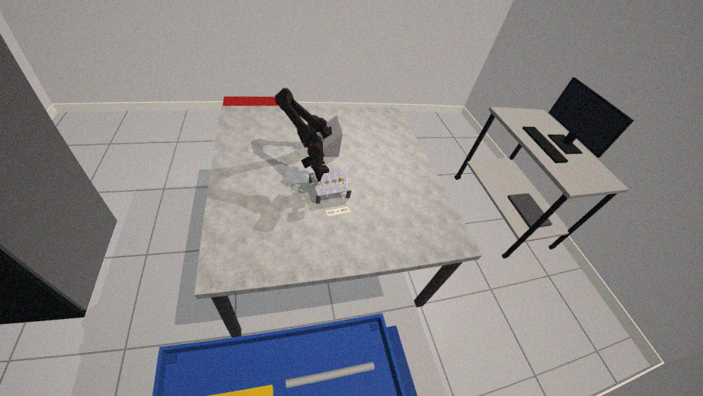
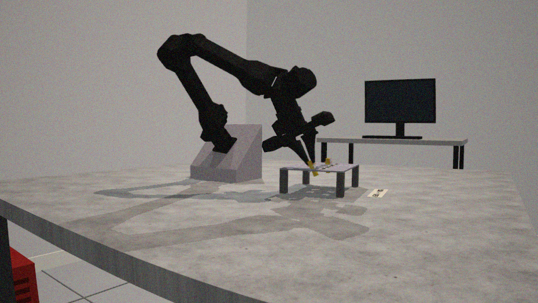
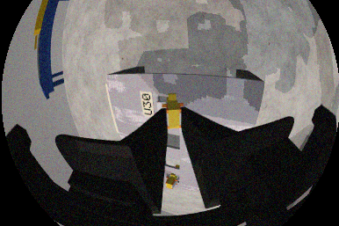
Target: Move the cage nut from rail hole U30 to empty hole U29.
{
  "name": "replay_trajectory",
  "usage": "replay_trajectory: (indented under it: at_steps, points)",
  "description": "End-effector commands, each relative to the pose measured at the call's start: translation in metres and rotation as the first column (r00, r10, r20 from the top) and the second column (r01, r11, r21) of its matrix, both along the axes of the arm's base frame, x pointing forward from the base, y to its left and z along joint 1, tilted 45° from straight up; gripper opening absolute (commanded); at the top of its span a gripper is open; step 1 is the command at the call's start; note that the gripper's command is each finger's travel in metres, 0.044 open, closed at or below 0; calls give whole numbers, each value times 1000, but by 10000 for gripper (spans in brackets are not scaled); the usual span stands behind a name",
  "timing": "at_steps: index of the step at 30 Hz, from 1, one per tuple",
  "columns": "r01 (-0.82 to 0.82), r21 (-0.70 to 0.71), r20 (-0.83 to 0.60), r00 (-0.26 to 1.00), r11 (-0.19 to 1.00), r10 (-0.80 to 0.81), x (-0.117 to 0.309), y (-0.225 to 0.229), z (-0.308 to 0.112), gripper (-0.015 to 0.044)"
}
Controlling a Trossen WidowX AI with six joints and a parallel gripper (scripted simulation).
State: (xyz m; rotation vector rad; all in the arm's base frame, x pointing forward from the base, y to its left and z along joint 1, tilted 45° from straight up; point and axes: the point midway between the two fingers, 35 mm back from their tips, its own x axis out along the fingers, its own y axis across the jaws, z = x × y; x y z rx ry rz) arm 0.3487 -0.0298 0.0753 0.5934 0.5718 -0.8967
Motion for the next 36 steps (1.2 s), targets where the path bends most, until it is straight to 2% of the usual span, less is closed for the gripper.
replay_trajectory:
  at_steps: [1,36]
  points:
    - [-9,3,-2,1000,1000,9,-1,0,-1,29]
    - [-9,3,-2,1000,1000,9,0,1,-1,29]
